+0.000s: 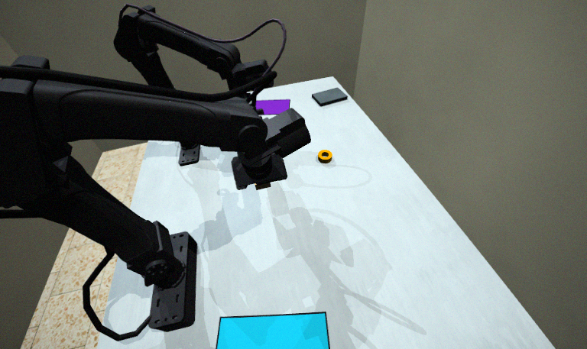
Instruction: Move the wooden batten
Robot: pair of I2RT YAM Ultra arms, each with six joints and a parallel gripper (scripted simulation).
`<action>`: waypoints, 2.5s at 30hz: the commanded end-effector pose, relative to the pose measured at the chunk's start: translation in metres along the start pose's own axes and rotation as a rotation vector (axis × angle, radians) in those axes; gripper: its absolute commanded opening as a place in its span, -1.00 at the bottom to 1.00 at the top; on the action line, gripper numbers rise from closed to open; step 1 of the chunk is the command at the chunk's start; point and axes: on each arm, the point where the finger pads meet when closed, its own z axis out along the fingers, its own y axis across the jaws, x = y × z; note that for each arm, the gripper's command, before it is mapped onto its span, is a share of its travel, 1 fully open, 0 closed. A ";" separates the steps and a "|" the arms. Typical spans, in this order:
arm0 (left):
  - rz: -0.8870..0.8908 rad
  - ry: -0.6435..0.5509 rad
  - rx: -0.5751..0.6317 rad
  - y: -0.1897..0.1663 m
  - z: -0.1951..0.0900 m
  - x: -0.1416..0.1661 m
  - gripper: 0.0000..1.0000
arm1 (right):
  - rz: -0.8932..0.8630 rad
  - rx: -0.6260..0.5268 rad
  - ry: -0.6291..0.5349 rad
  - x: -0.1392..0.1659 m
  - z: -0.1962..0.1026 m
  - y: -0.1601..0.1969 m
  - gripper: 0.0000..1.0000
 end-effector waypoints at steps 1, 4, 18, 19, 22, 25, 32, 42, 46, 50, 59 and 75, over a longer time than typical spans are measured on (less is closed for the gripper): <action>0.013 -0.037 -0.005 0.003 -0.006 -0.012 -0.30 | -0.027 0.019 -0.033 -0.009 -0.002 -0.004 0.45; 0.013 -0.037 -0.005 0.003 -0.006 -0.012 -0.30 | -0.016 0.010 -0.030 -0.008 0.005 -0.001 0.45; 0.013 -0.037 -0.005 0.003 -0.006 -0.012 -0.30 | -0.011 0.002 -0.027 -0.011 0.035 0.001 0.45; 0.013 -0.037 -0.005 0.003 -0.006 -0.012 -0.30 | -0.011 0.002 -0.027 -0.011 0.037 0.001 0.45; 0.013 -0.037 -0.005 0.003 -0.006 -0.012 -0.30 | -0.011 0.002 -0.027 -0.012 0.043 0.001 0.45; 0.013 -0.037 -0.005 0.003 -0.006 -0.012 -0.30 | -0.011 0.002 -0.027 -0.013 0.047 0.001 0.45; 0.013 -0.037 -0.005 0.003 -0.006 -0.012 -0.30 | -0.014 0.007 -0.030 -0.014 0.047 0.000 0.45; 0.013 -0.037 -0.005 0.003 -0.006 -0.012 -0.30 | -0.010 0.001 -0.027 -0.014 0.047 0.001 0.45; 0.013 -0.037 -0.005 0.003 -0.006 -0.012 -0.30 | -0.017 0.012 -0.030 -0.014 0.043 -0.001 0.15; 0.013 -0.037 -0.005 0.003 -0.006 -0.012 -0.30 | -0.017 0.012 -0.030 -0.014 0.043 -0.001 0.06; 0.013 -0.037 -0.005 0.003 -0.006 -0.012 -0.30 | -0.017 0.012 -0.030 -0.014 0.043 -0.001 -0.17; 0.020 -0.044 0.001 0.003 -0.009 -0.014 0.36 | -0.017 0.012 -0.030 -0.014 0.043 -0.001 -0.30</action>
